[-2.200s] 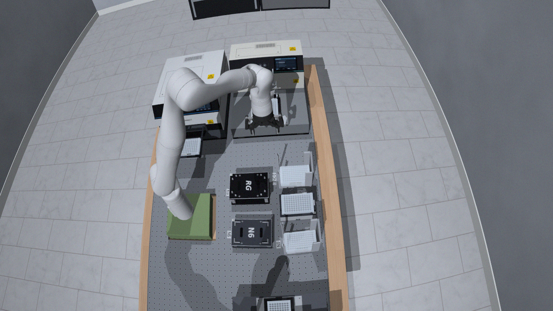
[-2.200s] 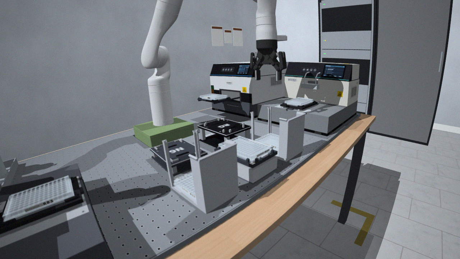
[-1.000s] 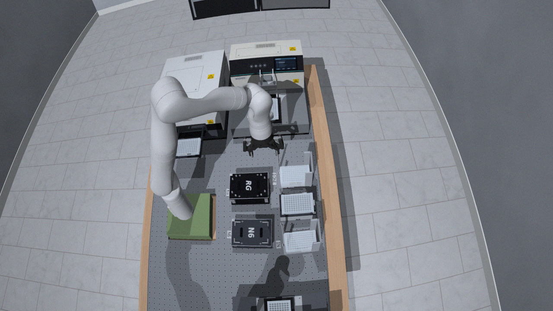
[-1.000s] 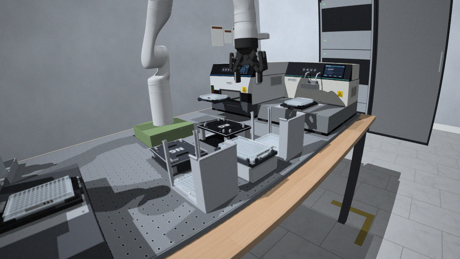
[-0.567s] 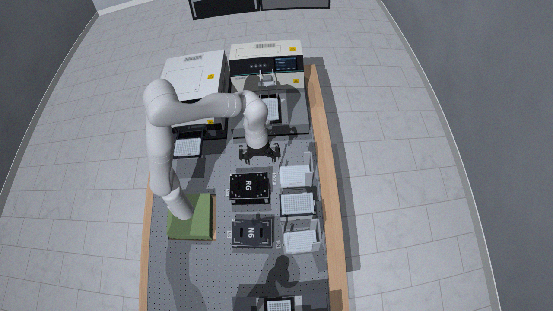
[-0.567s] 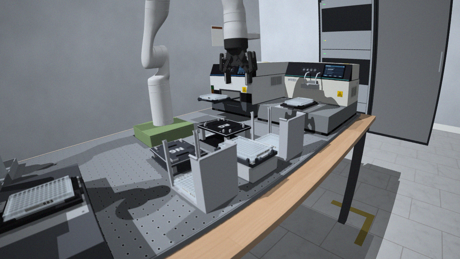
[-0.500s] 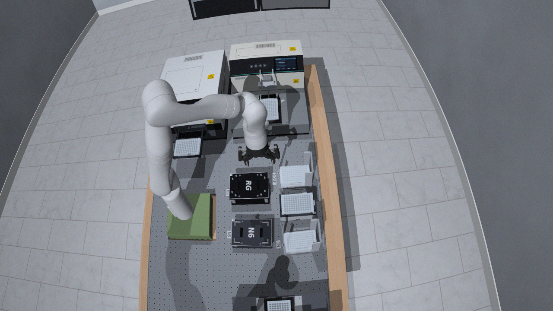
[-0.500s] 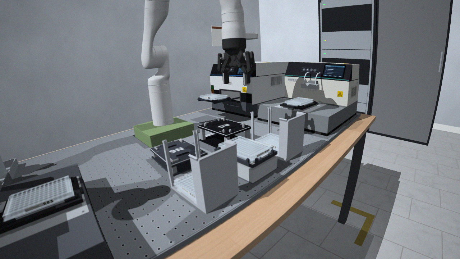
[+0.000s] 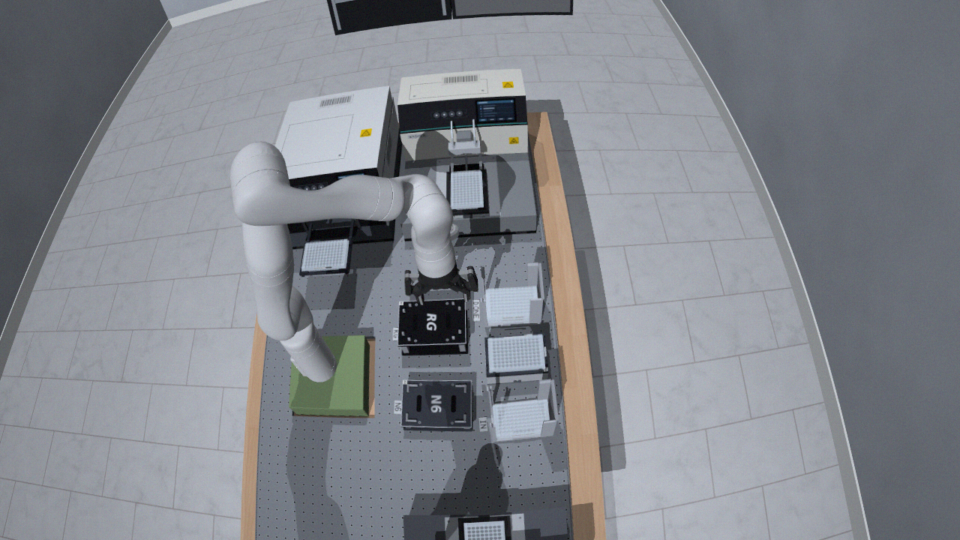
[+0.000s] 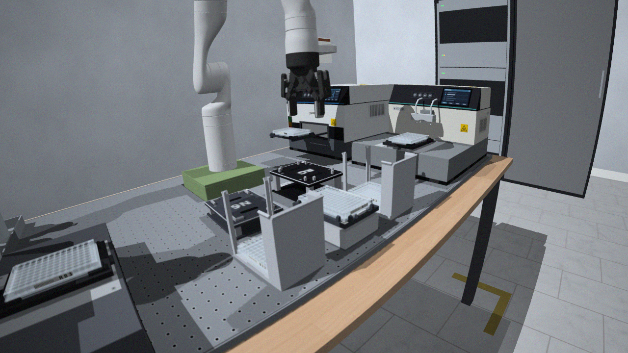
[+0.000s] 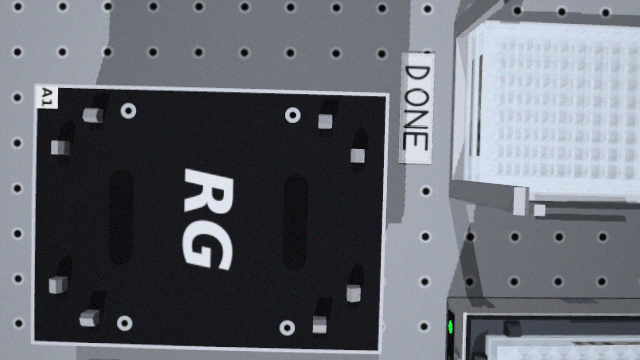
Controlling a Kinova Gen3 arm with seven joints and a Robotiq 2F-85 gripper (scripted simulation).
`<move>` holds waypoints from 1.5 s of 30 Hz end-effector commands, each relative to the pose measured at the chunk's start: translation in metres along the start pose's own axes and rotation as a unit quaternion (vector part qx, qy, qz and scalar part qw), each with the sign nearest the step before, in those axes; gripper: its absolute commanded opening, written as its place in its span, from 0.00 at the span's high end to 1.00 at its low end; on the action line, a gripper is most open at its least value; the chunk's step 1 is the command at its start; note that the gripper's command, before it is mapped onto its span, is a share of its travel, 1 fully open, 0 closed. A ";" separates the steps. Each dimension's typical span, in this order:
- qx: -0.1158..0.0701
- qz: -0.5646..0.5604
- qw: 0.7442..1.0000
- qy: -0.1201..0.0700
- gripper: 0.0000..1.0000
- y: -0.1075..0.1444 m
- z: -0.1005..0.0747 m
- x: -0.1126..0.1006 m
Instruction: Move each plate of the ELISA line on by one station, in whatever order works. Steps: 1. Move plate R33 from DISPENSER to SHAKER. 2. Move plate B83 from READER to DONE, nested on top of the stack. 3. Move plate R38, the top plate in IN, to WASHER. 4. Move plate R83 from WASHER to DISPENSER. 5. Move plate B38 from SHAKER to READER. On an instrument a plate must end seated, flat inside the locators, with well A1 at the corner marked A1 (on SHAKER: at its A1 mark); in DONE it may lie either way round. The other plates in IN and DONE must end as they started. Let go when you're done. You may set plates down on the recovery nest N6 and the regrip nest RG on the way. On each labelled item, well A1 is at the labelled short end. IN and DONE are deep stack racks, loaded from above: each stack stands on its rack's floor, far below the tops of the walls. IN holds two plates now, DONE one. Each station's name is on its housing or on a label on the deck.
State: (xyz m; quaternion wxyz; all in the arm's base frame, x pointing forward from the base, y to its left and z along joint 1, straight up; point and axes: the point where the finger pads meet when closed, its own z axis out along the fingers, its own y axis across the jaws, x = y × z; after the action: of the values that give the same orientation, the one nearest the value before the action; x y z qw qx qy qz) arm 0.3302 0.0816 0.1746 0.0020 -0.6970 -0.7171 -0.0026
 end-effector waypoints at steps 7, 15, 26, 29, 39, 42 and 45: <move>-0.004 0.004 1.000 0.002 0.00 -0.009 -0.002 -0.024; -0.004 0.004 1.000 0.002 0.00 -0.021 -0.002 -0.047; -0.003 0.004 1.000 0.001 0.00 -0.034 -0.002 -0.072; -0.004 0.003 1.000 0.001 0.00 -0.033 -0.003 -0.072; -0.002 0.003 1.000 -0.001 0.00 -0.033 -0.002 -0.072; -0.002 0.003 1.000 -0.001 0.00 -0.033 -0.002 -0.072; -0.002 0.003 1.000 -0.001 0.00 -0.033 -0.002 -0.072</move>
State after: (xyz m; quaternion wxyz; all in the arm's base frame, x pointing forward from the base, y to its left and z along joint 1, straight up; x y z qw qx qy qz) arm 0.2989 0.0094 0.1756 0.0010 -0.6997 -0.7145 -0.0025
